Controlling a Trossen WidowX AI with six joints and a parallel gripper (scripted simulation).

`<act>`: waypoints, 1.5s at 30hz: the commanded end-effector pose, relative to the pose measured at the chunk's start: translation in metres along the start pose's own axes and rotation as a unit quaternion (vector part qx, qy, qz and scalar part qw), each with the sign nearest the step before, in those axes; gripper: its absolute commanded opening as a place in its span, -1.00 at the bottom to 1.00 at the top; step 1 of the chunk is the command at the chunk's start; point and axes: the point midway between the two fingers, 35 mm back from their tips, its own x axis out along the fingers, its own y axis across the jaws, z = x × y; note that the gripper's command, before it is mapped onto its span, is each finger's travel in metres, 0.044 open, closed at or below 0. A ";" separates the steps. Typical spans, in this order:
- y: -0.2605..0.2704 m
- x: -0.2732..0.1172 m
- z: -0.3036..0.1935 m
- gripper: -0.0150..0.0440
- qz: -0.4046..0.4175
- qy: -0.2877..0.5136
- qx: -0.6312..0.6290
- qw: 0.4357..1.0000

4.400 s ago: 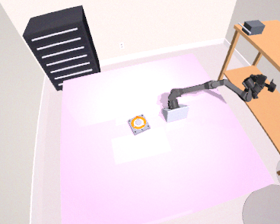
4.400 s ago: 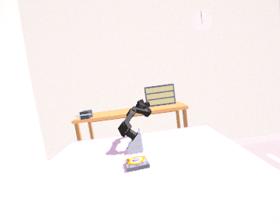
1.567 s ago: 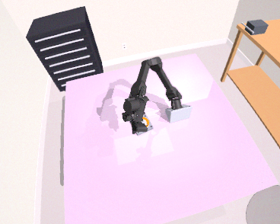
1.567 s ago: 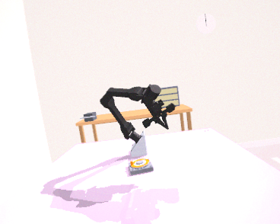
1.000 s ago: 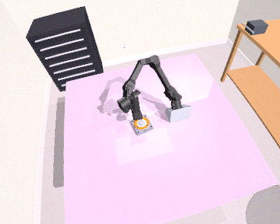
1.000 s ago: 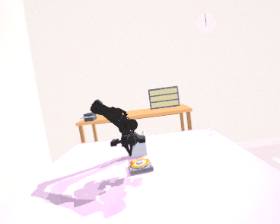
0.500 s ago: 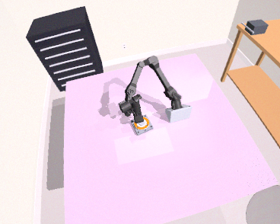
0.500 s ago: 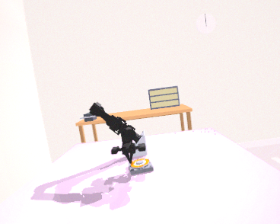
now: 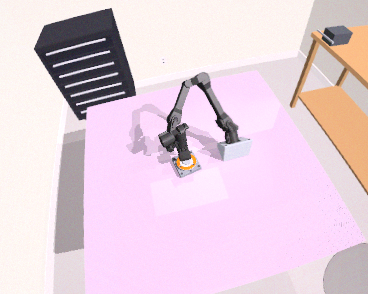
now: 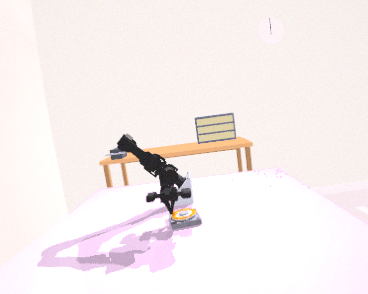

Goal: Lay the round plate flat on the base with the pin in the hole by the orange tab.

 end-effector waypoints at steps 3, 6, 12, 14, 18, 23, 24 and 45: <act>0.000 0.001 -0.010 -0.49 -0.002 0.001 -0.004 1.000; 0.000 0.001 -0.013 -0.49 -0.002 0.001 -0.004 1.000; 0.001 0.001 -0.018 -0.49 -0.002 0.002 -0.004 1.000; 0.001 0.001 -0.020 -0.49 -0.002 0.002 -0.004 1.000; 0.002 0.001 -0.024 -0.49 -0.002 0.002 -0.004 1.000; 0.004 0.001 -0.028 -0.49 -0.002 0.002 -0.004 1.000; 0.004 0.001 -0.028 -0.49 -0.002 0.002 -0.004 1.000; 0.015 0.001 -0.044 -0.49 -0.001 0.002 -0.004 1.000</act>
